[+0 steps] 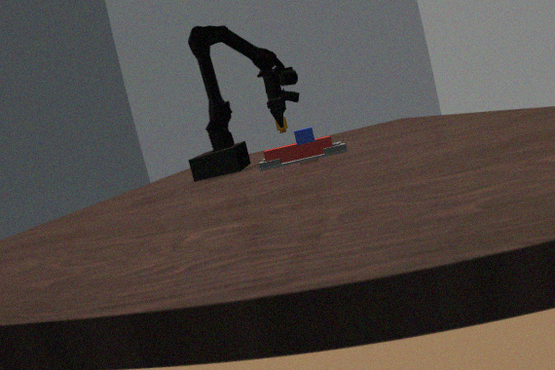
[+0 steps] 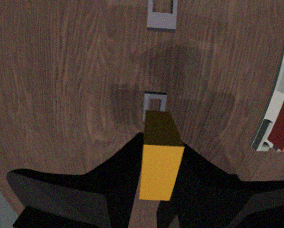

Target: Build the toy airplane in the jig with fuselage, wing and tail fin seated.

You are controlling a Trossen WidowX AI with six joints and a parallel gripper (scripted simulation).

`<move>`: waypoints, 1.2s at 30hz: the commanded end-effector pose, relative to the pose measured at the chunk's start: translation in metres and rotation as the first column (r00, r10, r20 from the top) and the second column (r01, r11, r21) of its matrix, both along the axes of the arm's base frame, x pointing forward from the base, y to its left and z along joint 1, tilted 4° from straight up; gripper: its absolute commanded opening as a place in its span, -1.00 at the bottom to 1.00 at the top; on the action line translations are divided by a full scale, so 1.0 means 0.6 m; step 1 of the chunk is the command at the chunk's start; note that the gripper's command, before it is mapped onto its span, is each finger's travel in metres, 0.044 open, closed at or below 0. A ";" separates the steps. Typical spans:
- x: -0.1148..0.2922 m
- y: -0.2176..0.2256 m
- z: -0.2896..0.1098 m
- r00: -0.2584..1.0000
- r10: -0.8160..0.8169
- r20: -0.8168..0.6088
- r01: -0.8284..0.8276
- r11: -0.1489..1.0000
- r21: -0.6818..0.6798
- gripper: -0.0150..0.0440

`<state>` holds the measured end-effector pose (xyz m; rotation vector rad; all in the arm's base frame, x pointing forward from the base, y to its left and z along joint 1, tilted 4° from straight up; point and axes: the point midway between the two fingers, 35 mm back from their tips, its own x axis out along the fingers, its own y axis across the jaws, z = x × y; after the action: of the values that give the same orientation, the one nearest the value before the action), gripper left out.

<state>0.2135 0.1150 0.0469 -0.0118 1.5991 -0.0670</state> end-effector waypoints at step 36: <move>0.025 -0.104 0.073 1.000 -0.017 0.014 0.017 1.000 0.005 -0.49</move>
<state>0.2275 0.0609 0.0919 0.0105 1.5887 -0.0745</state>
